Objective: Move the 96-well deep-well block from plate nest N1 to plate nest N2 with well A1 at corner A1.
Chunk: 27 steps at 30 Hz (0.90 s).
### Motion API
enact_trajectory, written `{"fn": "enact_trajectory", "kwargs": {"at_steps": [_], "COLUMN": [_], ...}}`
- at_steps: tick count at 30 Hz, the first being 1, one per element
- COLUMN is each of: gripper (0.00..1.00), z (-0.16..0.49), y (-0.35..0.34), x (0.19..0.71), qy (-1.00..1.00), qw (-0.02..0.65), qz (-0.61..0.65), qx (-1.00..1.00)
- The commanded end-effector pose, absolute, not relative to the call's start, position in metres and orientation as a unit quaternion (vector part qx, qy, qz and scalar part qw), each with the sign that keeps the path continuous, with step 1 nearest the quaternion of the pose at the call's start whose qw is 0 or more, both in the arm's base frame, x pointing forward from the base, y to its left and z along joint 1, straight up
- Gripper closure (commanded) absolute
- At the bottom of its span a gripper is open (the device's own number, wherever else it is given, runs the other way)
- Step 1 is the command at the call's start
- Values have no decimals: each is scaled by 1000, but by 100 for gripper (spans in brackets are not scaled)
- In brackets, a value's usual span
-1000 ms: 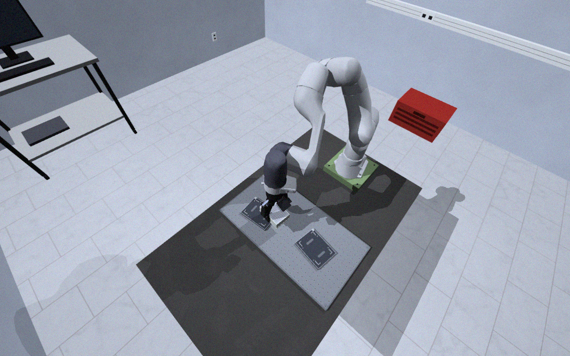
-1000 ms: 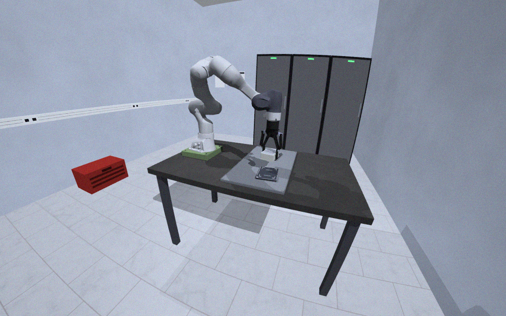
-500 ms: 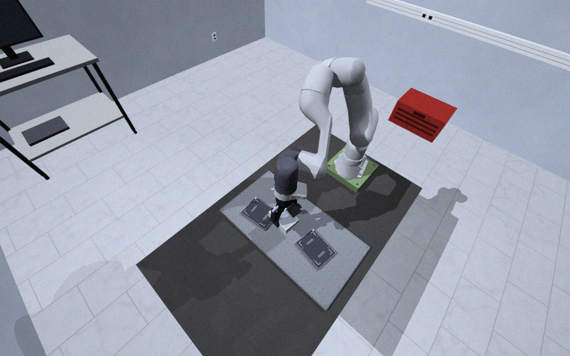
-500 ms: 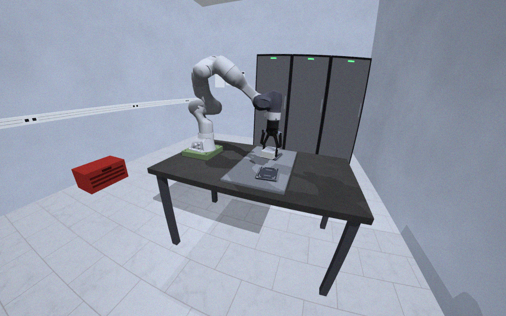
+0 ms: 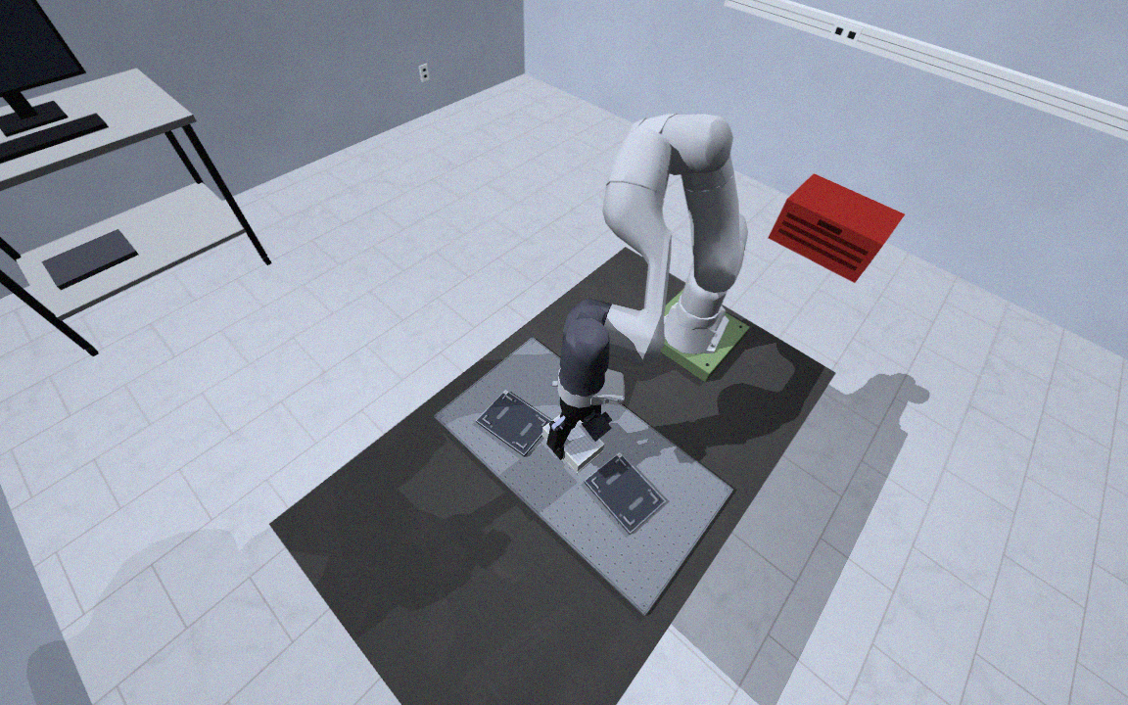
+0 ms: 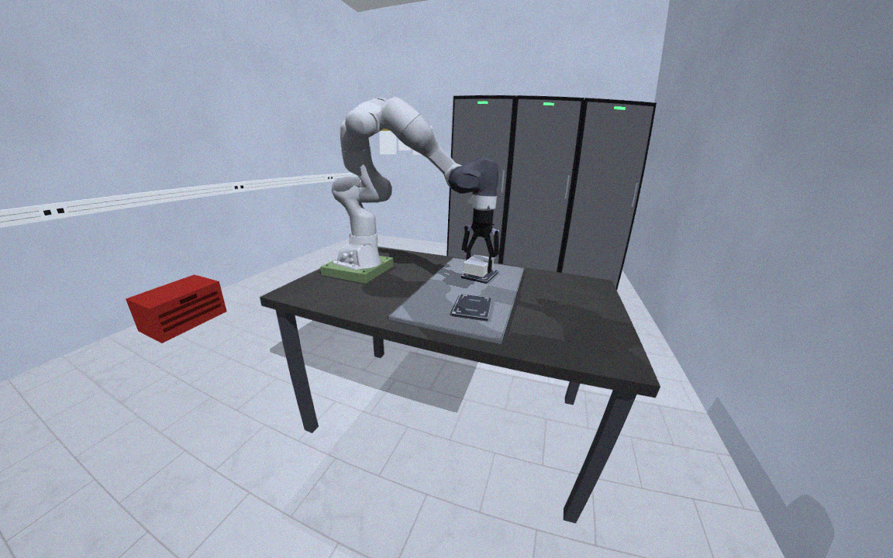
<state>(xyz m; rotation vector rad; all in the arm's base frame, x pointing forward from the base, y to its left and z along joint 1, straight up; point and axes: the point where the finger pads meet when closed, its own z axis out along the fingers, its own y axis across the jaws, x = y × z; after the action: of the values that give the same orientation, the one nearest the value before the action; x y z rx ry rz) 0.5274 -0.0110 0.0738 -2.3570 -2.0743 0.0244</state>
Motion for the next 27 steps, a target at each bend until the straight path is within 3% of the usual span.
{"fn": "enact_trajectory", "kwargs": {"at_steps": [1,27], "gripper": [40,40], "z": [75,75], "y": [3,75], "x": [528,518], "qy": [-647,-647], "qw": [-1,-1], "qz": [4,4], "qx": [-762,-762]}}
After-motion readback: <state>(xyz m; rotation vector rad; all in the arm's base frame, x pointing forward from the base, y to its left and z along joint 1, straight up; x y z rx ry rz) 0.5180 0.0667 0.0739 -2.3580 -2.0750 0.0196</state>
